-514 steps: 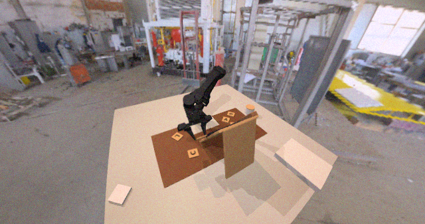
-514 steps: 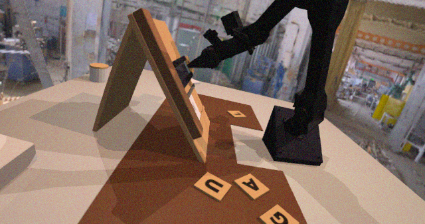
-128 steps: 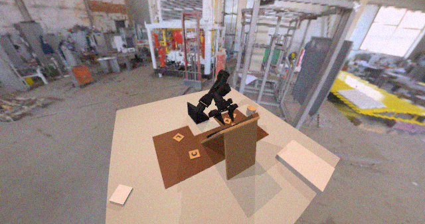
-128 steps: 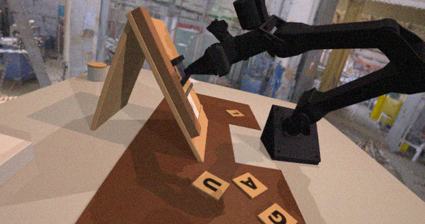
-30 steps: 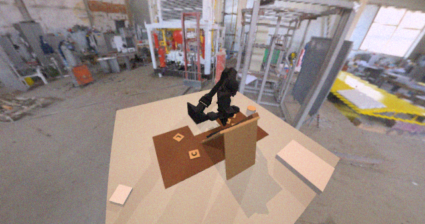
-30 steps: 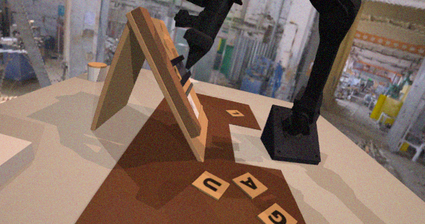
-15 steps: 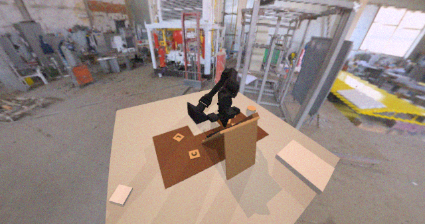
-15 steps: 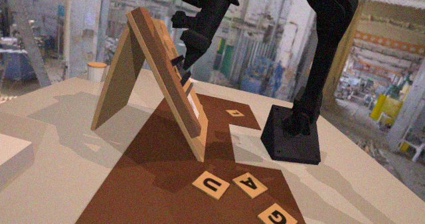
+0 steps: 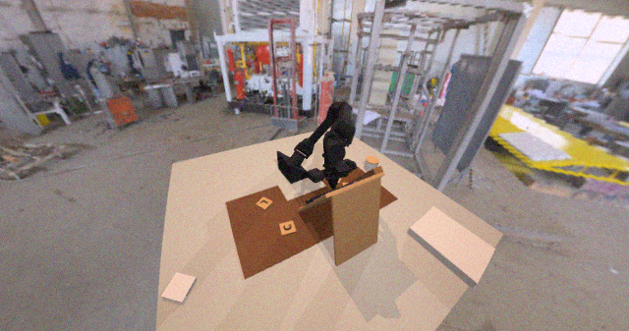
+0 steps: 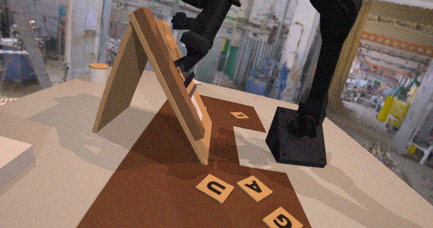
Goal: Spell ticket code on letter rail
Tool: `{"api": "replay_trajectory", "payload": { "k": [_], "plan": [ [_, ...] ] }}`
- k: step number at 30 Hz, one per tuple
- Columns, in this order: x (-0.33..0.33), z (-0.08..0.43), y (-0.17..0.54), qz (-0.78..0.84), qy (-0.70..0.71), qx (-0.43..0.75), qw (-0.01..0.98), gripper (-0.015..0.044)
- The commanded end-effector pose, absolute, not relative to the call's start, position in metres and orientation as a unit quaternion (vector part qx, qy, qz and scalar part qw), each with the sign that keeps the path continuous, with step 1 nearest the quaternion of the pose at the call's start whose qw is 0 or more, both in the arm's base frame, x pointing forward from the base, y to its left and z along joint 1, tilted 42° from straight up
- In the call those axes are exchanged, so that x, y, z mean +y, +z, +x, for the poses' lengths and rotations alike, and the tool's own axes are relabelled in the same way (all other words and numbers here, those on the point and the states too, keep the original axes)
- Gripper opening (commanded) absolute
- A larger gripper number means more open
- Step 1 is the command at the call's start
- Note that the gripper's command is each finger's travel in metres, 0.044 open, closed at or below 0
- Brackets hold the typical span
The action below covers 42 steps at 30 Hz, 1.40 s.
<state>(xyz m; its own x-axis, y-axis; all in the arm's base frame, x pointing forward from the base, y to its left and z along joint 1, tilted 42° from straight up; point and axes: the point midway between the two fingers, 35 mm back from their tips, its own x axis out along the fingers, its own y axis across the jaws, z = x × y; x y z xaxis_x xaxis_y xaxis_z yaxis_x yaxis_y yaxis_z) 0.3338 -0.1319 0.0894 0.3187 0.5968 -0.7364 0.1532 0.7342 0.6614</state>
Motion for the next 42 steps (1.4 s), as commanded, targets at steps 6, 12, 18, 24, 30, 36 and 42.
{"api": "replay_trajectory", "payload": {
  "k": [6,12,18,24,30,36,42],
  "plan": [
    [-0.1304,0.3390,0.0880,0.334,0.150,0.563,0.741,0.0000],
    [-0.1297,0.3417,0.0868,0.334,0.150,0.563,0.741,0.0000],
    [-0.1296,0.3412,0.0869,0.334,0.150,0.563,0.741,0.0000],
    [-0.1282,0.3401,0.0888,0.334,0.150,0.563,0.741,0.0000],
    [-0.1267,0.3404,0.0901,0.334,0.150,0.563,0.741,0.0000],
    [-0.1252,0.3408,0.0913,0.334,0.150,0.563,0.741,0.0000],
    [-0.1237,0.3413,0.0925,0.334,0.150,0.563,0.741,0.0000]
  ]
}}
